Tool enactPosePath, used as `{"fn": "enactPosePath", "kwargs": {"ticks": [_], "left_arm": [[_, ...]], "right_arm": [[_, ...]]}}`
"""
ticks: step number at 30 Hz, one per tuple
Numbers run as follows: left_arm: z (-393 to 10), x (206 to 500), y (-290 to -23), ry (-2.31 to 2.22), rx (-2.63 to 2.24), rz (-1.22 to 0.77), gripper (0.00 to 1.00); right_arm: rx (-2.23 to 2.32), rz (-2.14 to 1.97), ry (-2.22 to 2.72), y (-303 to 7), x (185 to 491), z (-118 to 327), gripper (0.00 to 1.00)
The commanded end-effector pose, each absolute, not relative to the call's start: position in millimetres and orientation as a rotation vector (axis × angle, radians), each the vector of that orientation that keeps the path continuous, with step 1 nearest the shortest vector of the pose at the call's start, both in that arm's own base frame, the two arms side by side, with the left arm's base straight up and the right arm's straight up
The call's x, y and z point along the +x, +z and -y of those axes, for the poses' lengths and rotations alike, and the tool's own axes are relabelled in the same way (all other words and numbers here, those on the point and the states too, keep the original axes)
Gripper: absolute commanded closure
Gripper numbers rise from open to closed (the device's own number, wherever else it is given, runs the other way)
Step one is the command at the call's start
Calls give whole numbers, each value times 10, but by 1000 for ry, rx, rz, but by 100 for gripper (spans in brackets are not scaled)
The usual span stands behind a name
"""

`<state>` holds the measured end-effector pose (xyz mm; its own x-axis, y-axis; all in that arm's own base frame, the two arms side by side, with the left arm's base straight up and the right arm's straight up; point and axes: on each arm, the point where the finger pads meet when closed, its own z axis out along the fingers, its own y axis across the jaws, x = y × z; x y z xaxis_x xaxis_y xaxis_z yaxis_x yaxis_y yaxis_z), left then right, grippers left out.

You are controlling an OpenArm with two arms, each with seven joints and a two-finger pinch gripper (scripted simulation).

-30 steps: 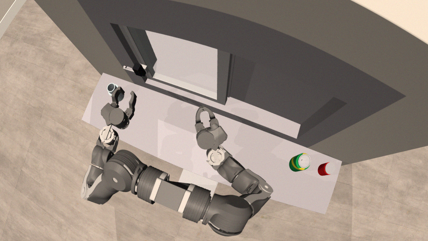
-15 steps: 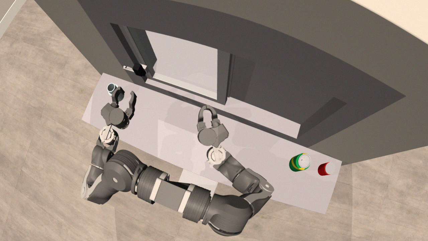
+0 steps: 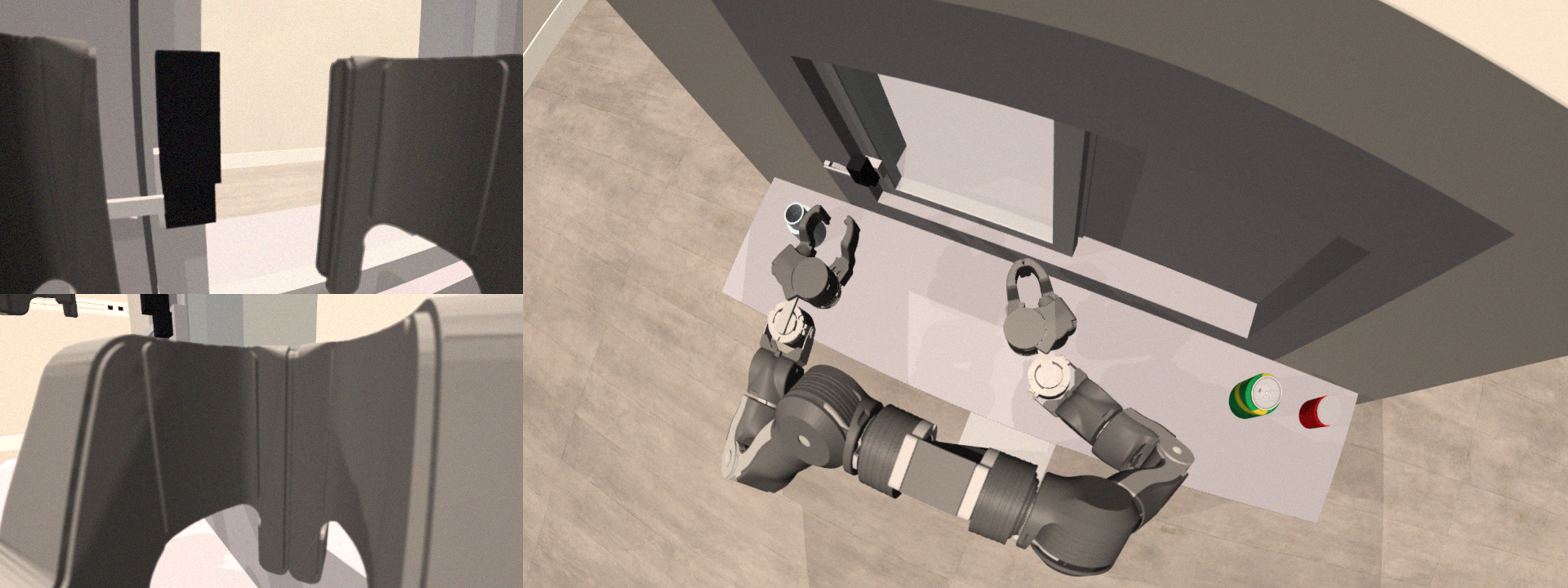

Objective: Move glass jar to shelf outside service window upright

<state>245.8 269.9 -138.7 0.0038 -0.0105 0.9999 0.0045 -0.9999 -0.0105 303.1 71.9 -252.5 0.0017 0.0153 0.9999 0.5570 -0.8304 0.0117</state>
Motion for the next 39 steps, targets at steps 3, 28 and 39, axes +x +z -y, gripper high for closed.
{"fn": "enactPosePath", "kwargs": {"ticks": [3,28,39], "left_arm": [[-2710,2521,-1402,-2199,-2224,-2,70],[-2694,2959,-1386,-2206,-2225,-9,70],[-2687,3157,-1380,-2211,-2225,-10,70]], "right_arm": [[-1886,597,-1881,-2503,3030,-742,100],[-1883,605,-1874,-2502,3027,-761,100],[-1885,604,-1876,-2503,3027,-755,100]]}}
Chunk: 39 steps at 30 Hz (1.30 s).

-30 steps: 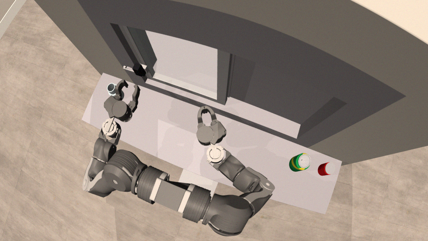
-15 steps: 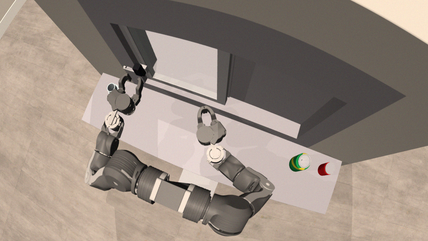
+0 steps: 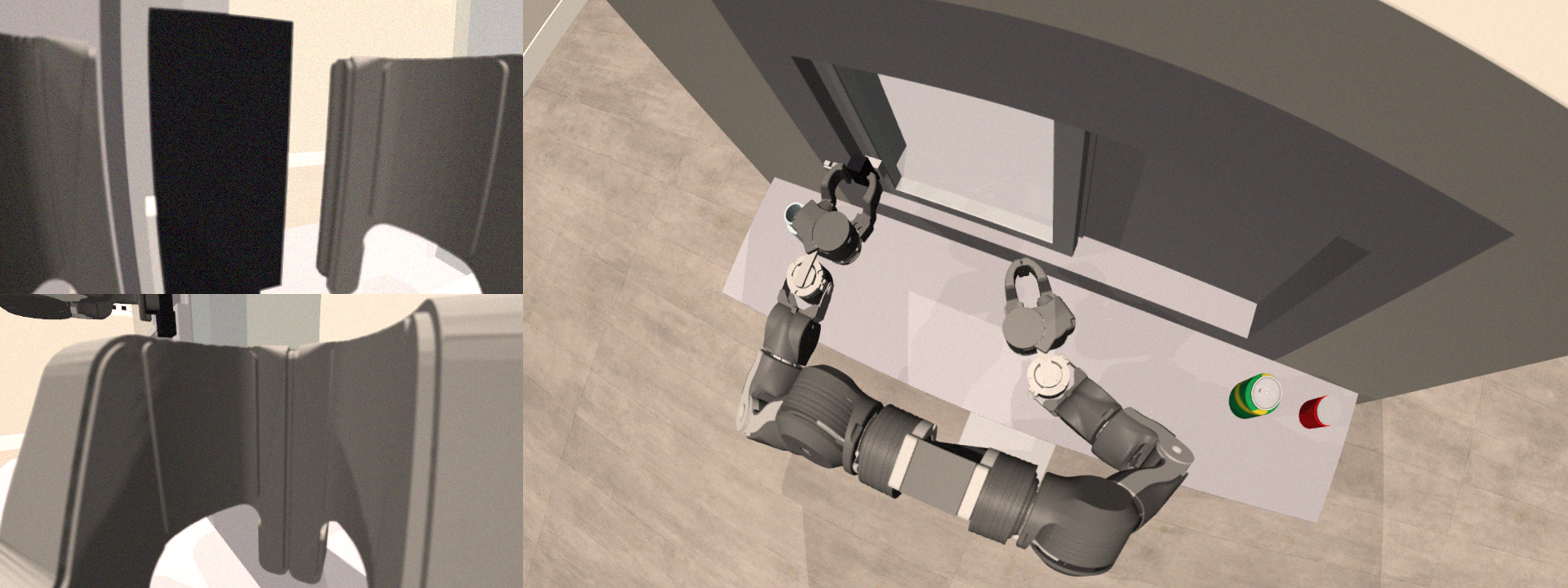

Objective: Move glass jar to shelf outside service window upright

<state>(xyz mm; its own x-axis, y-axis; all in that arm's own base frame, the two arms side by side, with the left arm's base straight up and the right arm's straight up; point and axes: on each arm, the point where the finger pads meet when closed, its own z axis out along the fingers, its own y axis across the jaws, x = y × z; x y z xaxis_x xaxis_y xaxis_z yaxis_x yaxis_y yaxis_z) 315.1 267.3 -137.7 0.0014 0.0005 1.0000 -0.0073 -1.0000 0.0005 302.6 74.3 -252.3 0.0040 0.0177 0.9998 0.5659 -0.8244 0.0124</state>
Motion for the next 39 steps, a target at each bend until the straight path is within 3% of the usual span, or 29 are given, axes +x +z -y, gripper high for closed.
{"fn": "enactPosePath", "kwargs": {"ticks": [1,39], "left_arm": [[-2687,3177,-1381,2218,2233,10,70],[-1984,3308,-1378,2222,2231,9,70]], "right_arm": [[-1885,604,-1875,-2503,3027,-757,100],[-1883,605,-1874,-2502,3027,-761,100]]}}
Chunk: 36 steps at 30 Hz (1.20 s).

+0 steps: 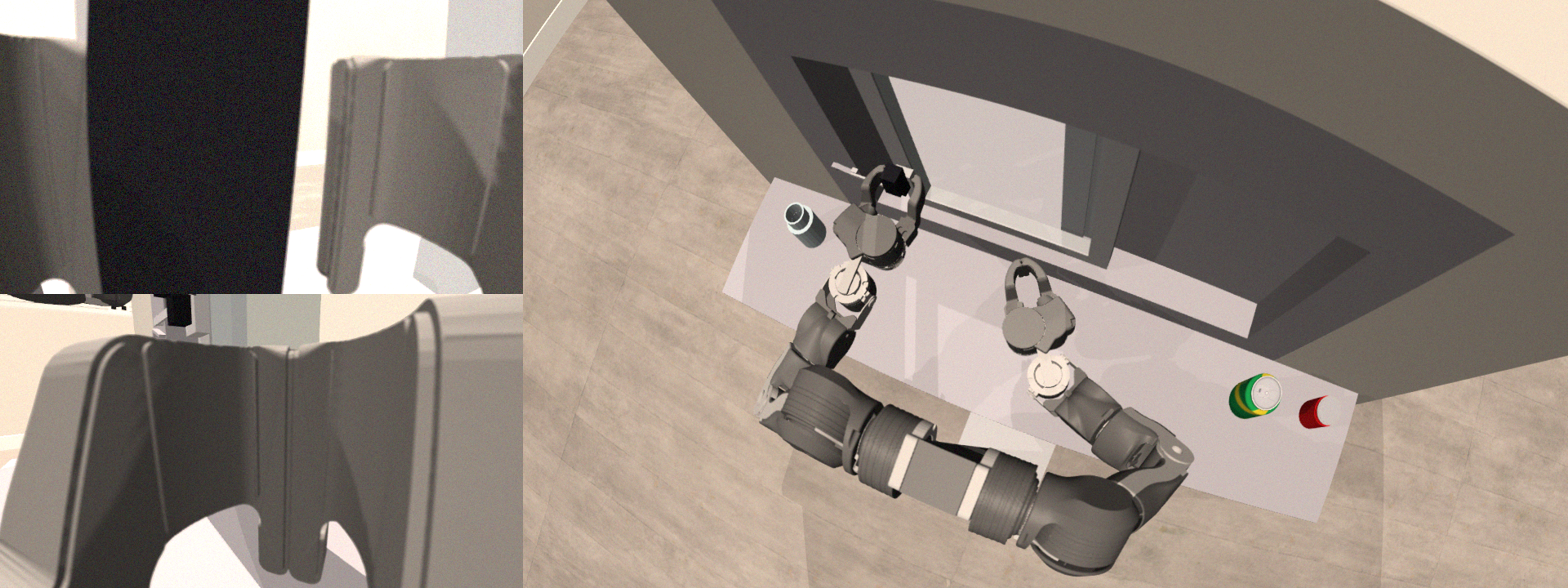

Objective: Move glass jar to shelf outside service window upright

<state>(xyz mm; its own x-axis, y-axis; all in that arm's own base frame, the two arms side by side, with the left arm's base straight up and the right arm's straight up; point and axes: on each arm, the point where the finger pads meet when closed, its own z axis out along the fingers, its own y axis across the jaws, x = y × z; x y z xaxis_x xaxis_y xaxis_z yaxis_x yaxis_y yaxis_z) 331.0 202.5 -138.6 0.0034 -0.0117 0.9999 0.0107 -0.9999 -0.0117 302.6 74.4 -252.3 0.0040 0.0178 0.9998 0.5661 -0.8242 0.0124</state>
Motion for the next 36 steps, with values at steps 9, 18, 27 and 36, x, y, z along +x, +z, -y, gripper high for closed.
{"fn": "enactPosePath", "kwargs": {"ticks": [9,18,27,36], "left_arm": [[-1832,3307,-1374,-2209,-2222,-7,70],[-1645,3307,-1367,-2206,-2225,-9,70],[-1461,3308,-1362,-2209,-2226,-8,70],[-1298,3307,-1356,-2209,-2226,-8,70]], "right_arm": [[-1886,603,-1877,-2504,3028,-752,100],[-1883,605,-1874,-2502,3027,-761,100],[-1886,603,-1876,-2504,3028,-753,100],[-1883,605,-1874,-2502,3027,-761,100]]}}
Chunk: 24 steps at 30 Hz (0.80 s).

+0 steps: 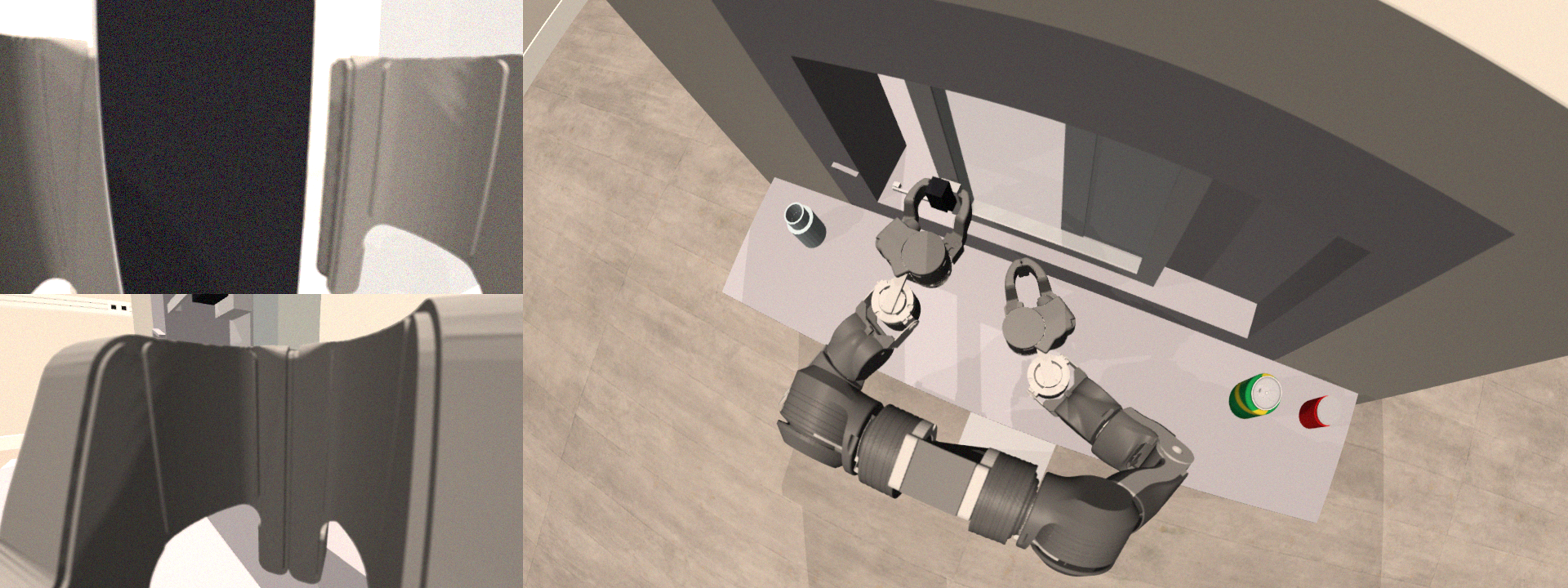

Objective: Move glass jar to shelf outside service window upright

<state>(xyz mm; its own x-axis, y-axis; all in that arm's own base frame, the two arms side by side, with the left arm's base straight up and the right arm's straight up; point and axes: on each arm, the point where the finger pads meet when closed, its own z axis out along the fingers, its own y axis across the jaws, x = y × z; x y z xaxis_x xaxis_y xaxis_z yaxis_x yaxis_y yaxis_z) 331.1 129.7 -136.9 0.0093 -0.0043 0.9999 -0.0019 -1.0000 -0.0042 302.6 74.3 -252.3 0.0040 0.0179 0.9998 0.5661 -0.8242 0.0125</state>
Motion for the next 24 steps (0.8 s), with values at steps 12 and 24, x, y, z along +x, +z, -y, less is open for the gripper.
{"fn": "enactPosePath", "kwargs": {"ticks": [12,24], "left_arm": [[-1017,3308,-1347,-2208,-2226,-9,70],[-773,3306,-1335,-2210,-2227,-10,70]], "right_arm": [[-1884,604,-1875,-2503,3027,-758,100],[-1886,603,-1877,-2504,3028,-752,100]]}}
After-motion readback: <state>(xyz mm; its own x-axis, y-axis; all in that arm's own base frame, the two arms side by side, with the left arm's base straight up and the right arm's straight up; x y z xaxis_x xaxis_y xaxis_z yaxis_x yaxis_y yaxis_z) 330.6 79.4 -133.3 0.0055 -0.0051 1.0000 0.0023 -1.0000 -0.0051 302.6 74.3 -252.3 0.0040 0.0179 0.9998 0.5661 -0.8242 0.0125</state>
